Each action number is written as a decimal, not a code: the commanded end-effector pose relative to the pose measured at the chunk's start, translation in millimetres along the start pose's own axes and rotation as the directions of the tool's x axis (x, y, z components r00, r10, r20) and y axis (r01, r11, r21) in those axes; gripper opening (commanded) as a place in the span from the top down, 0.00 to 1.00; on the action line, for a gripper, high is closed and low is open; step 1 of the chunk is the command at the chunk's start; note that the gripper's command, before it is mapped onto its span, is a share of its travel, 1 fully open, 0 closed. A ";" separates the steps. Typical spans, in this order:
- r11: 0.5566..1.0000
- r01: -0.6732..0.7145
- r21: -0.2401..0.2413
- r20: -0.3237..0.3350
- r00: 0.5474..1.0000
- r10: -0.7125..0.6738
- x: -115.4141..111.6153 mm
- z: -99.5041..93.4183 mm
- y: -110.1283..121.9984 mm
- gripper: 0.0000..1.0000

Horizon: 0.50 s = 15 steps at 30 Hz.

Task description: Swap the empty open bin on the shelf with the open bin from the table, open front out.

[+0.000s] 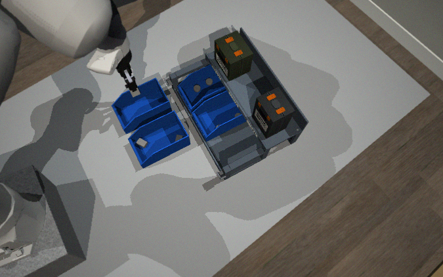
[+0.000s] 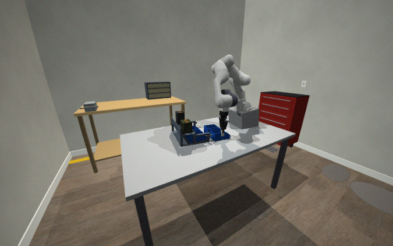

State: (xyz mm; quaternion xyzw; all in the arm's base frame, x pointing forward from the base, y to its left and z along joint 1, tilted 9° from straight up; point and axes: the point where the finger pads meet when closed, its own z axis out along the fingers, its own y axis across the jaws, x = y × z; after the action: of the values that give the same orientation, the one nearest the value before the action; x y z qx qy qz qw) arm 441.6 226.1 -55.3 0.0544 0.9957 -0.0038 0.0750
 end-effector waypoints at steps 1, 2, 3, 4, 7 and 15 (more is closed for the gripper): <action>1.000 -0.003 -0.002 0.002 1.000 0.003 -0.4 0.3 1.4 1.00; 1.000 -0.003 -0.002 0.002 1.000 0.003 -0.4 0.3 1.4 1.00; 1.000 -0.003 -0.002 0.002 1.000 0.003 -0.4 0.3 1.4 1.00; 1.000 -0.003 -0.002 0.002 1.000 0.003 -0.5 0.3 1.5 1.00; 1.000 -0.003 -0.002 0.002 1.000 0.003 -0.7 0.4 1.8 1.00; 1.000 -0.003 -0.002 0.002 1.000 0.003 -1.0 0.5 2.5 1.00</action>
State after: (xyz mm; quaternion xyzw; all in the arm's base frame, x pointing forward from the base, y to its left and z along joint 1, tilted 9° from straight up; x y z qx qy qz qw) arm 443.0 227.7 -55.0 0.0547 0.9956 -0.0027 0.0761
